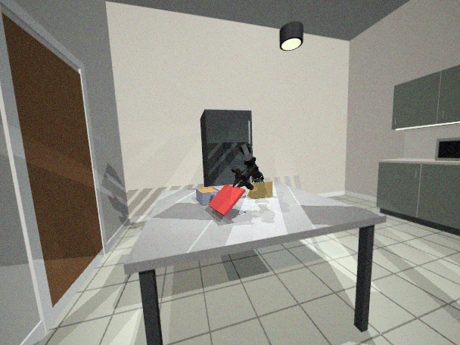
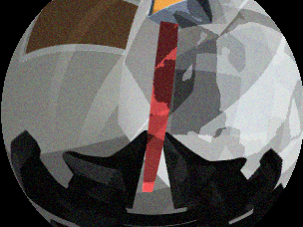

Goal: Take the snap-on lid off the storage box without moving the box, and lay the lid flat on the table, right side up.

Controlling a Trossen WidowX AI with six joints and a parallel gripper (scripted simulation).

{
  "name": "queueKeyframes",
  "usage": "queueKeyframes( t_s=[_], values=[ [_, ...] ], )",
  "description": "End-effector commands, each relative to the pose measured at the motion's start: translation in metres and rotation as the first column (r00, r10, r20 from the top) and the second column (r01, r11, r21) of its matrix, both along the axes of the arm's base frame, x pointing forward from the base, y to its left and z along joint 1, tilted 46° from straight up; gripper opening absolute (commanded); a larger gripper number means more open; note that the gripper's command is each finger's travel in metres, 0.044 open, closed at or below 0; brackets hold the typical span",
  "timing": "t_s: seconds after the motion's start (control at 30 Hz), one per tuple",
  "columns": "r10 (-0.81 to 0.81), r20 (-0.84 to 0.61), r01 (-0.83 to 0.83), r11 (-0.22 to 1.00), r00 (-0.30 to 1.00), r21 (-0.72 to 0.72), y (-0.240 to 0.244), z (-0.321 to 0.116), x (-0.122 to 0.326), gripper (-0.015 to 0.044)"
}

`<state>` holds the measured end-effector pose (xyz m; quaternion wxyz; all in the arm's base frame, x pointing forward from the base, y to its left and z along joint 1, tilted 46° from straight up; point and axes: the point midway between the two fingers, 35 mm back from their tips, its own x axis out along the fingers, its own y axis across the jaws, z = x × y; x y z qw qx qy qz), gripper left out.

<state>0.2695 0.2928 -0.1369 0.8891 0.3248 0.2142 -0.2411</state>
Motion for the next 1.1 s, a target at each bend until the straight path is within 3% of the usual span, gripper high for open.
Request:
queueKeyframes(
  t_s=[0.0,1.07],
  values=[
    [0.003,0.004,-0.003,1.0,1.0,-0.003,-0.002,-0.002,0.001,0.0],
    [0.003,0.004,-0.003,1.0,1.0,-0.004,-0.02,-0.02,0.003,0.0]
  ],
)
